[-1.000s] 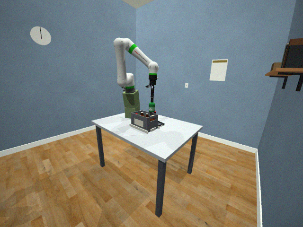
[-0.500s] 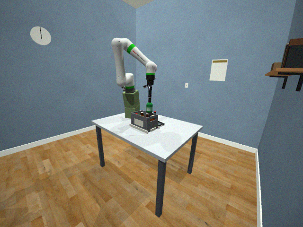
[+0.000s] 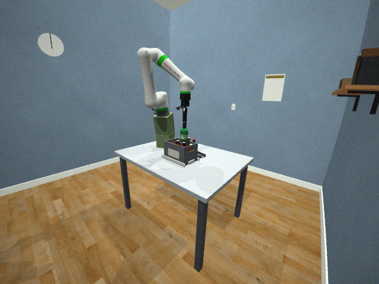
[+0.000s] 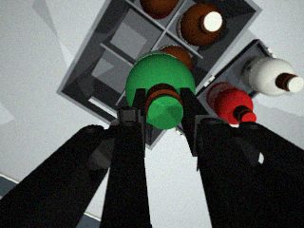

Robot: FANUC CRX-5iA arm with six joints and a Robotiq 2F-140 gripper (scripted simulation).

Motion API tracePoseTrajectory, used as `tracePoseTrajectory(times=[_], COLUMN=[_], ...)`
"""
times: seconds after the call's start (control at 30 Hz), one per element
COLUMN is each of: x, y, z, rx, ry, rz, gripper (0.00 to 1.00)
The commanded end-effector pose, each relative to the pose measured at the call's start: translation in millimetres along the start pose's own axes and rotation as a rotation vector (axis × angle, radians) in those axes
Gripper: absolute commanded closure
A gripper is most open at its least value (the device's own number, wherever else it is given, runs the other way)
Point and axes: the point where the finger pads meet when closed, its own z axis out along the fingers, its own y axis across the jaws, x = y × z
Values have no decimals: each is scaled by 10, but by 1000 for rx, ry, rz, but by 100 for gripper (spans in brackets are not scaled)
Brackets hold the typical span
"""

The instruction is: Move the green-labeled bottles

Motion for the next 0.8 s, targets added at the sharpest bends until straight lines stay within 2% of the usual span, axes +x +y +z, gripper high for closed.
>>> tracePoseTrajectory(times=[0.0, 0.77], x=[51, 315], y=[-47, -239], z=[-6, -6], rx=[1, 1], ry=[-1, -1], rz=[0, 0], gripper=[90, 90])
